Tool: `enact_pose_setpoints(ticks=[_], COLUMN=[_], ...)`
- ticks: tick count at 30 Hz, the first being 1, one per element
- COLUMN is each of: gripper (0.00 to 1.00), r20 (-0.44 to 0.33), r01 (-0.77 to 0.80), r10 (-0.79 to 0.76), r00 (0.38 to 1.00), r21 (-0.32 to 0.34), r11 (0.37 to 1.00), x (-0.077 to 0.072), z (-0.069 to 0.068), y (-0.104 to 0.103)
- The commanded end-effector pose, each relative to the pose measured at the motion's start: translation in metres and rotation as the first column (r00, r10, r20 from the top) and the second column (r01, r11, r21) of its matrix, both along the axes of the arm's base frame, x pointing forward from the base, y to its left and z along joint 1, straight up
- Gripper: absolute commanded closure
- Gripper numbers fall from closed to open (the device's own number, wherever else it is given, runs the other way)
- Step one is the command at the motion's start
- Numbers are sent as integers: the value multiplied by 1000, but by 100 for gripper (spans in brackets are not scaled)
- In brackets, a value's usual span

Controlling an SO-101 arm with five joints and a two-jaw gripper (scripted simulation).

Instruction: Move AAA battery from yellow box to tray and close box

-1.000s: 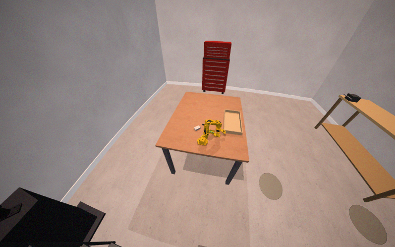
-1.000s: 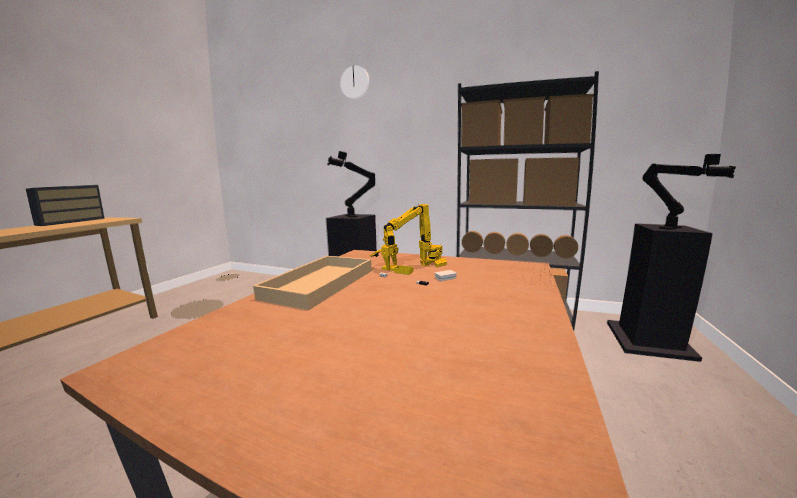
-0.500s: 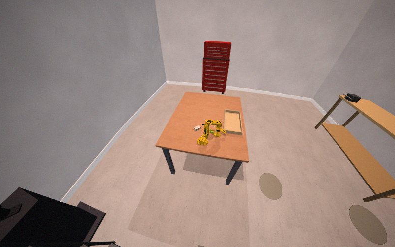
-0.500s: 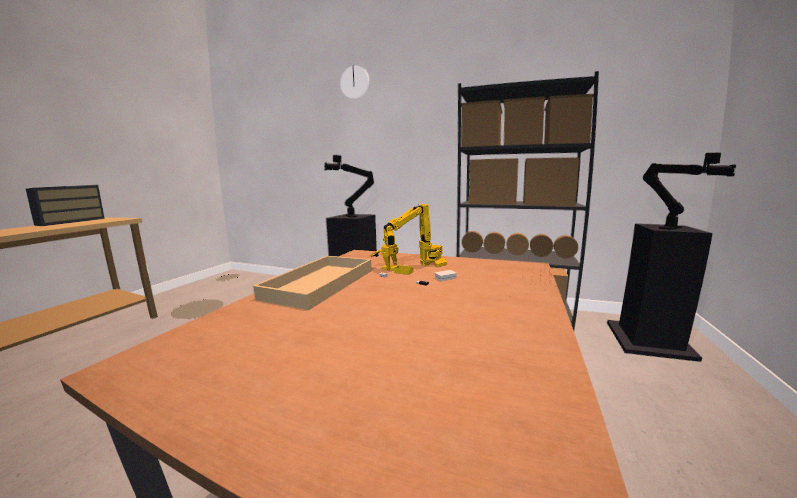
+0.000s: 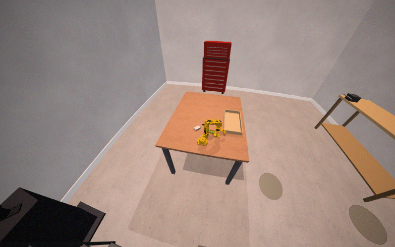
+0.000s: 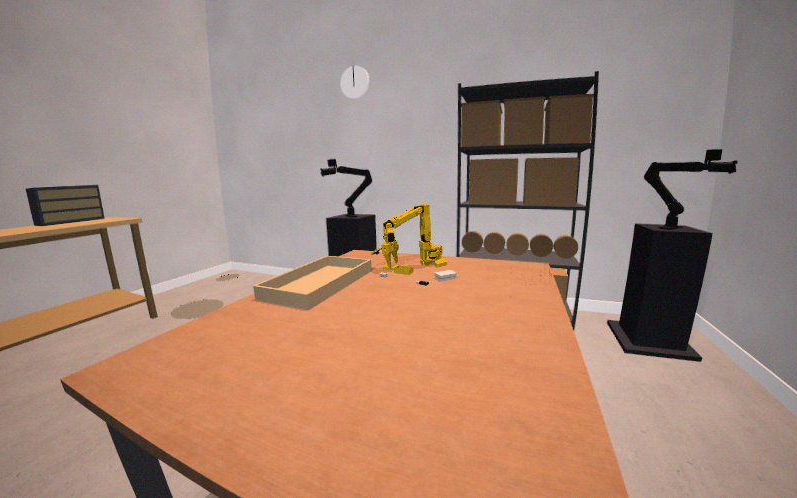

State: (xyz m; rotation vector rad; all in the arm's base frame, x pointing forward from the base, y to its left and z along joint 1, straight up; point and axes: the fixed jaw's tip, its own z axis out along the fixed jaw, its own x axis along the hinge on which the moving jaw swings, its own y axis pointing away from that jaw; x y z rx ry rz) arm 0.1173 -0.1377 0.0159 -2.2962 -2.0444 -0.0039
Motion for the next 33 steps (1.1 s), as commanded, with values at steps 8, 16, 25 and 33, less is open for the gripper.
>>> enact_pose_setpoints(ticks=[8, 16, 25, 33], gripper=[69, 69, 69, 69], r20=[43, 43, 43, 43], r01=[-1, -1, -1, -1], r10=[3, 3, 3, 3], r00=[999, 999, 999, 999], r21=[-52, -52, -52, -52], r11=[999, 999, 999, 999], x=[5, 4, 4, 4], z=[37, 47, 52, 52], y=[-8, -7, -7, -7])
